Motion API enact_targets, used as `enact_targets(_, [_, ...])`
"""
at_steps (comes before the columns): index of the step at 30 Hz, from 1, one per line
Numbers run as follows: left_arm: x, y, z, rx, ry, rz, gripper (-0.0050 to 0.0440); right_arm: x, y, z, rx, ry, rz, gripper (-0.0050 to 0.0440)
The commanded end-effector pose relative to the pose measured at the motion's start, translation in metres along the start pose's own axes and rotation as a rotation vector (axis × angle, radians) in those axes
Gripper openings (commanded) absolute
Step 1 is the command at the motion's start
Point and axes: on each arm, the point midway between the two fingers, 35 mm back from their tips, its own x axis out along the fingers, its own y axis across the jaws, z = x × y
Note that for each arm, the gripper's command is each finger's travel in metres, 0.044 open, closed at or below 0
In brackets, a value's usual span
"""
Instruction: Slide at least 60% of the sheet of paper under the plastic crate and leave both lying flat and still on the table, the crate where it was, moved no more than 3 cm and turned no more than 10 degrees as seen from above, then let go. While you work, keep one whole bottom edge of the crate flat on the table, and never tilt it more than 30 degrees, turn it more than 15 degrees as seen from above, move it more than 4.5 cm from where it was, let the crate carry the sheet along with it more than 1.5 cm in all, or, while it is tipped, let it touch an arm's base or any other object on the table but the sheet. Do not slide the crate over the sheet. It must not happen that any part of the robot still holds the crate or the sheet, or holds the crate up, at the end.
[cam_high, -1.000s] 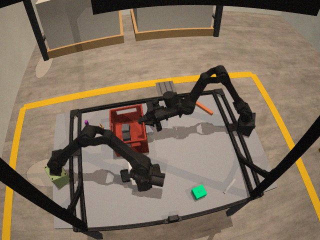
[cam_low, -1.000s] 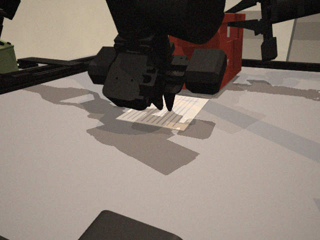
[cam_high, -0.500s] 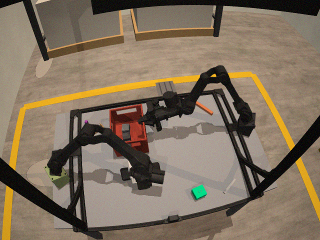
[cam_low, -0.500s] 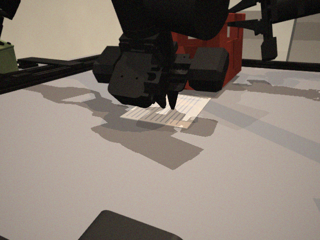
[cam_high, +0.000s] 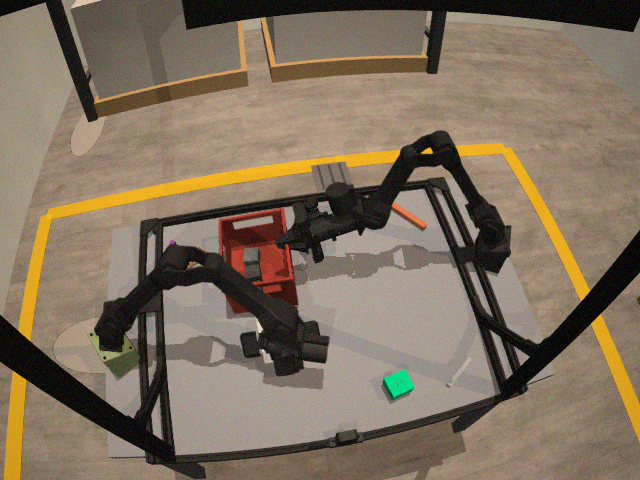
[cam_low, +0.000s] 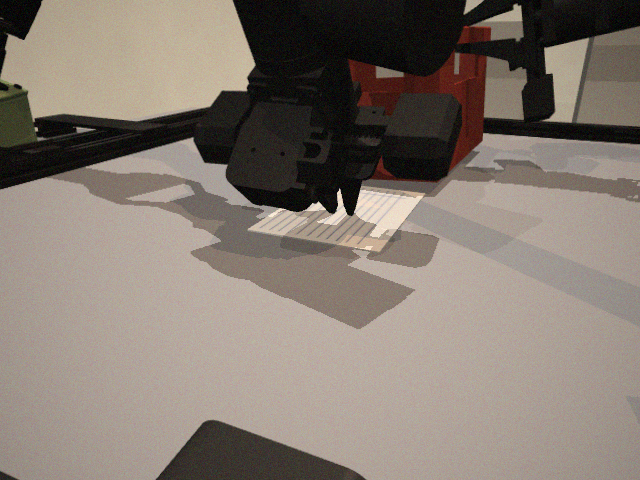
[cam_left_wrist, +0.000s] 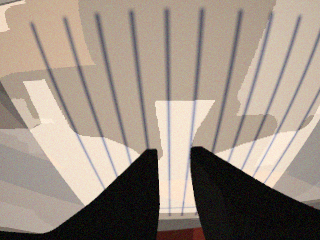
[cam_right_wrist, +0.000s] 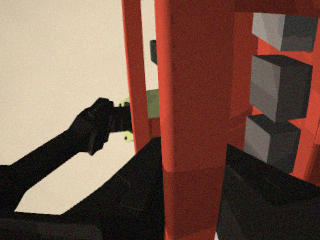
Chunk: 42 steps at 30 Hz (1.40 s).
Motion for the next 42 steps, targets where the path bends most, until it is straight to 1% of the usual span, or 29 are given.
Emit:
enact_targets(1, [0.009,-0.004,-0.005,0.0,0.0,-0.021,0.006,-0.001,0.021,0.001,-0.003,-0.003,0.053,0.0])
enact_targets(42, [0.022,-0.003,-0.027,0.0,0.0,-0.021,0.006,-0.001,0.021,0.001,-0.003,-0.003,0.053,0.0])
